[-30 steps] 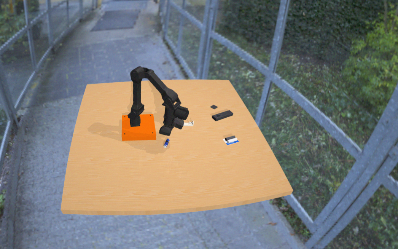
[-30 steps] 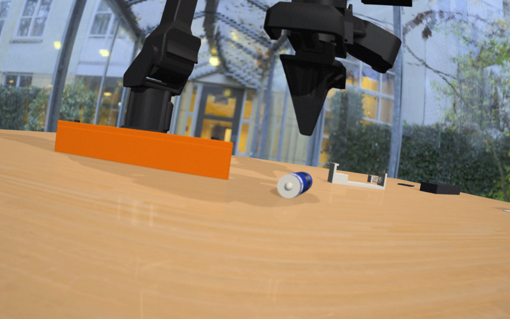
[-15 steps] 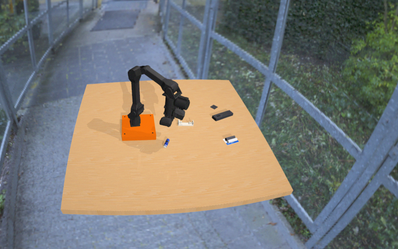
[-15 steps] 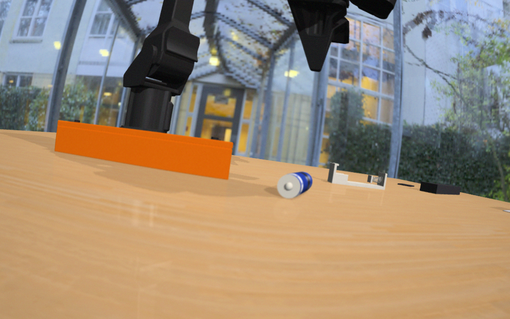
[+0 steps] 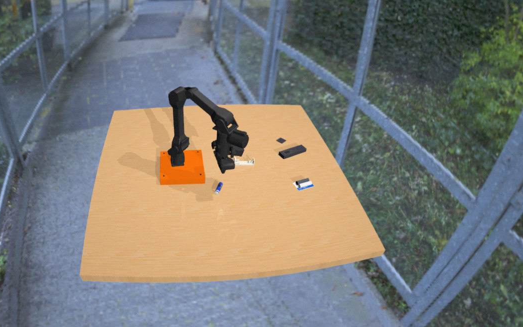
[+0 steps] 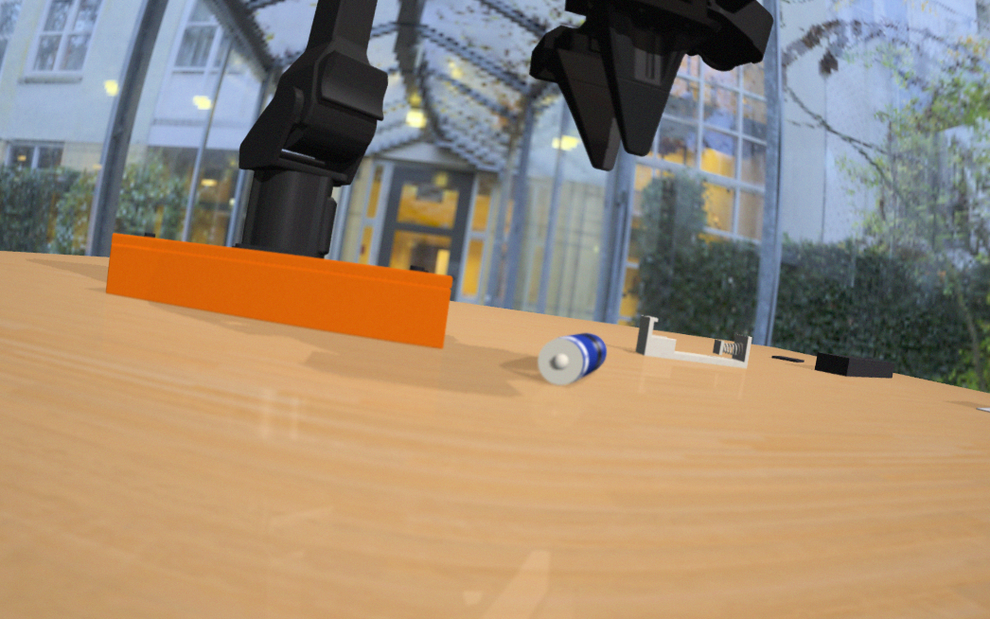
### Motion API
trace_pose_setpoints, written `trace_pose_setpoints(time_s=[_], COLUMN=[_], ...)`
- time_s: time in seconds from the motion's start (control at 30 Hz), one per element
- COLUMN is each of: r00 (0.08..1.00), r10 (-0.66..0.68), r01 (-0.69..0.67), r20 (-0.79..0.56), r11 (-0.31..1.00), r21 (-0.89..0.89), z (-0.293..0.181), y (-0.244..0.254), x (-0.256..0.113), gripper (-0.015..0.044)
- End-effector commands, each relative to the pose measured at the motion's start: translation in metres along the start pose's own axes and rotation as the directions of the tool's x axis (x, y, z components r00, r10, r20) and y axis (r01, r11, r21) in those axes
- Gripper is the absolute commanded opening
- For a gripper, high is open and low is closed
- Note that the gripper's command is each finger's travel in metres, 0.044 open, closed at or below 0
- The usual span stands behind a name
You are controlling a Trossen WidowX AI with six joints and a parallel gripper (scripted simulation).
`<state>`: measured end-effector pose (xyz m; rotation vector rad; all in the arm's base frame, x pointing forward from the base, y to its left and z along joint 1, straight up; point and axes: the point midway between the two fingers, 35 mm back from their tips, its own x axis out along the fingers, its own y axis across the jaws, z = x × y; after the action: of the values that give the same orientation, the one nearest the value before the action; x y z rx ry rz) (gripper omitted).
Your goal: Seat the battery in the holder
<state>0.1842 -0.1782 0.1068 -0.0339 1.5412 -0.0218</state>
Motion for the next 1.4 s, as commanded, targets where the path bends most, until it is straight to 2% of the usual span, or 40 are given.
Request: trace_pose_setpoints(time_s=[0.0,0.17,0.27,0.73,1.37], r00=[1.0,1.0,1.0,1.0,1.0], r10=[0.019,0.019,0.019,0.019,0.019], r01=[-0.025,-0.025,-0.024,-0.024,-0.024], r20=[-0.018,-0.017,-0.016,-0.016,-0.016], r11=[0.898,0.613,0.504,0.504,0.504], r21=[-0.439,-0.79,-0.864,-0.864,-0.864], z=[-0.006,-0.01,-0.012,-0.012,-0.012], y=[-0.002,-0.006,-0.006,-0.006,-0.007], x=[0.027,0.047,0.052,0.053,0.084], gripper=[0.022,0.022,0.022,0.022,0.022])
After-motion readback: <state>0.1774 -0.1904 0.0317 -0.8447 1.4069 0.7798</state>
